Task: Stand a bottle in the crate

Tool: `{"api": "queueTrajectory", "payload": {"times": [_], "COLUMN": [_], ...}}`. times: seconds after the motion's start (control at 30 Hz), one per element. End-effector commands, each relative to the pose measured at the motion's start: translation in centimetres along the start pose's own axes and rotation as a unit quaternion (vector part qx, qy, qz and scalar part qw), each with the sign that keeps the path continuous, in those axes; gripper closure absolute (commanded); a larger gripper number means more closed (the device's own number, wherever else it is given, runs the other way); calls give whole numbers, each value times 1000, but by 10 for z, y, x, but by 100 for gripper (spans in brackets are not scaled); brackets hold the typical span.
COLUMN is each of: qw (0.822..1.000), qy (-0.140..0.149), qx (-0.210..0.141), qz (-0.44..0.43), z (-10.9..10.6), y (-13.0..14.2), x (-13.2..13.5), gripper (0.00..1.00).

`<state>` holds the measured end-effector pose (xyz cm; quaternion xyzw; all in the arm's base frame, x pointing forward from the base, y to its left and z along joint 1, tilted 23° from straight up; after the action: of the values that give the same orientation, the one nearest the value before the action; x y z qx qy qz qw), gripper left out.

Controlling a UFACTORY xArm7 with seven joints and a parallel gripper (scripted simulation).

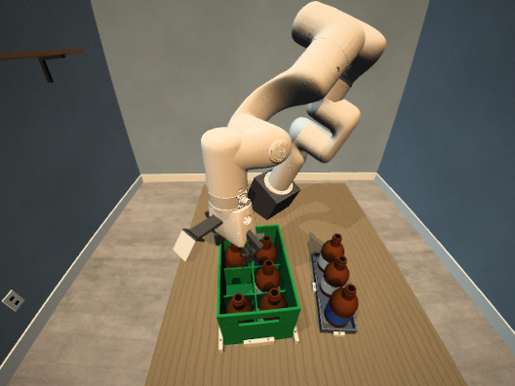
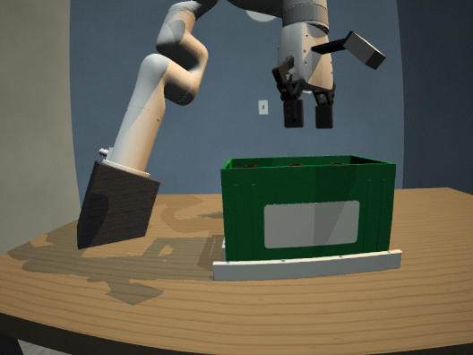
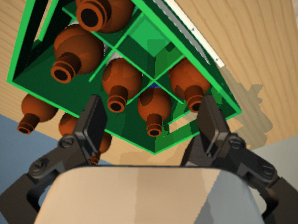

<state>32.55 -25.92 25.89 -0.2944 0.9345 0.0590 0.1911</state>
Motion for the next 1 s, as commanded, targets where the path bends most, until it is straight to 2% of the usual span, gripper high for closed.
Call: {"api": "queueTrajectory", "payload": {"times": [0.0,0.27,0.3,0.97], "qw": [1000,1000,1000,1000], "qy": [-2,-2,-2,-2], "qx": [4,4,4,4], "qz": [-4,-4,-4,-4], "z": [-2,-2,-2,-2], "y": [8,8,8,8], "x": [3,3,3,3], "gripper": [0,0,100,100]}}
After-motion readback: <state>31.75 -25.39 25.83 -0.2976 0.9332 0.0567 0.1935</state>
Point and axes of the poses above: the point where the finger pads meet when closed, its own z axis out along the fingers, its own x axis across the jaws, y = z × x, the point moved 10 cm from there along -z, back along the fingers, and after that the axes turned 7 degrees about z, right-handed, at the moved point
